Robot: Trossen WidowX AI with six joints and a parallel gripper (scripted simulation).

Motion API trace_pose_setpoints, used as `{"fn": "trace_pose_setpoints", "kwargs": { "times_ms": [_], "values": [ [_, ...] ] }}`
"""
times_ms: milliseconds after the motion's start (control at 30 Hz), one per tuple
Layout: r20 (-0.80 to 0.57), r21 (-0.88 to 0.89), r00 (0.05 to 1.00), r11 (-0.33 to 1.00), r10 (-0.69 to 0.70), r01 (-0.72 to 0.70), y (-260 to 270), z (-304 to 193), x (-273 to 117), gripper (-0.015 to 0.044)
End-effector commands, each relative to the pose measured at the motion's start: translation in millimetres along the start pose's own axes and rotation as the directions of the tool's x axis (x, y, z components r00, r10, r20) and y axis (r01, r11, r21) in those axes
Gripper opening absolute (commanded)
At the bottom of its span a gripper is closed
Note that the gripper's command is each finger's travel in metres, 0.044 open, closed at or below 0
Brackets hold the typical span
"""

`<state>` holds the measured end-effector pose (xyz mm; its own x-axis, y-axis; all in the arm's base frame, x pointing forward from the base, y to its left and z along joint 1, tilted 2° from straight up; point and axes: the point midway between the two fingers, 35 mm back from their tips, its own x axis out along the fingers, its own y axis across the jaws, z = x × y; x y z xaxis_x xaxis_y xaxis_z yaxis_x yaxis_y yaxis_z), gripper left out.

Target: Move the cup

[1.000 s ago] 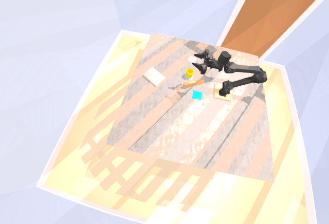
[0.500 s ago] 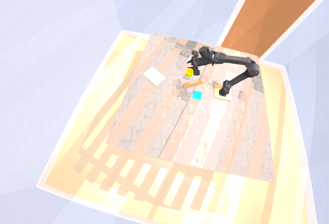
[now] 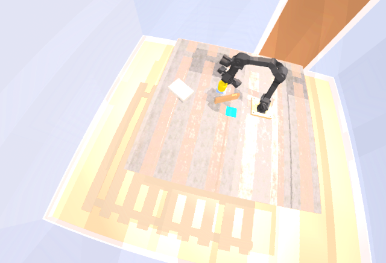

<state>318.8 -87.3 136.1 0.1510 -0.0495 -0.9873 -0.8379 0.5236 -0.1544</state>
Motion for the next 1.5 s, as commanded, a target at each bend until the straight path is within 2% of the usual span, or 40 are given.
{"fn": "trace_pose_setpoints", "kwargs": {
  "times_ms": [0, 333, 1467],
  "values": [
    [-0.03, -0.066, 0.995, 0.993, 0.095, -0.097, 6, -9, 6, 0.0167],
    [-0.03, -0.066, 0.995, 0.993, 0.095, -0.097, 5, -9, 8, 0.0167],
    [-0.03, -0.066, 0.995, 0.993, 0.095, -0.097, 10, -12, 63, 0.0167]
  ]
}}
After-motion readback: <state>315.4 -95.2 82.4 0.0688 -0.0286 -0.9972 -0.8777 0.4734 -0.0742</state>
